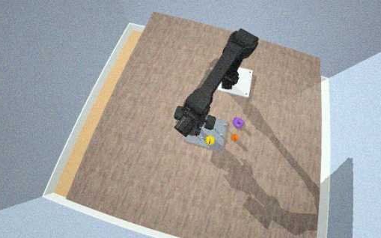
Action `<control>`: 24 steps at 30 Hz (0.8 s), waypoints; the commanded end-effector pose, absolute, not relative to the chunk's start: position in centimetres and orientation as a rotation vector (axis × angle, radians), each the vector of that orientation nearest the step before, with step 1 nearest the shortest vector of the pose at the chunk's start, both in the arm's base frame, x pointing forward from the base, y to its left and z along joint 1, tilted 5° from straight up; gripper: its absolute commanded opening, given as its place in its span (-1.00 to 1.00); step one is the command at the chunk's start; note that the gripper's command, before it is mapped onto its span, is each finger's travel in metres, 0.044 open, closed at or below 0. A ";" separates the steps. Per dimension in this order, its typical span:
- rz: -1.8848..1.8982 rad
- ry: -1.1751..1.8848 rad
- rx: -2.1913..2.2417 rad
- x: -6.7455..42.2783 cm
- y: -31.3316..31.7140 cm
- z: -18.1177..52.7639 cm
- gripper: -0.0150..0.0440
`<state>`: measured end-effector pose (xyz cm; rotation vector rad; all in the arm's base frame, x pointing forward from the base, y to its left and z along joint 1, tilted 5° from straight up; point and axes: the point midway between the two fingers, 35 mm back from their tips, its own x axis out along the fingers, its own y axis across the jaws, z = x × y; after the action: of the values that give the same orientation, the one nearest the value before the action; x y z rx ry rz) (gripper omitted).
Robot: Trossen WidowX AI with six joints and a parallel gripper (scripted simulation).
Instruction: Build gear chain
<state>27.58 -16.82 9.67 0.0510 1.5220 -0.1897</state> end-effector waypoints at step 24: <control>-0.376 1.493 0.243 27.6 -16.9 9.1 -0.49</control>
<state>27.61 -16.90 9.18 0.2017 1.5002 -0.3366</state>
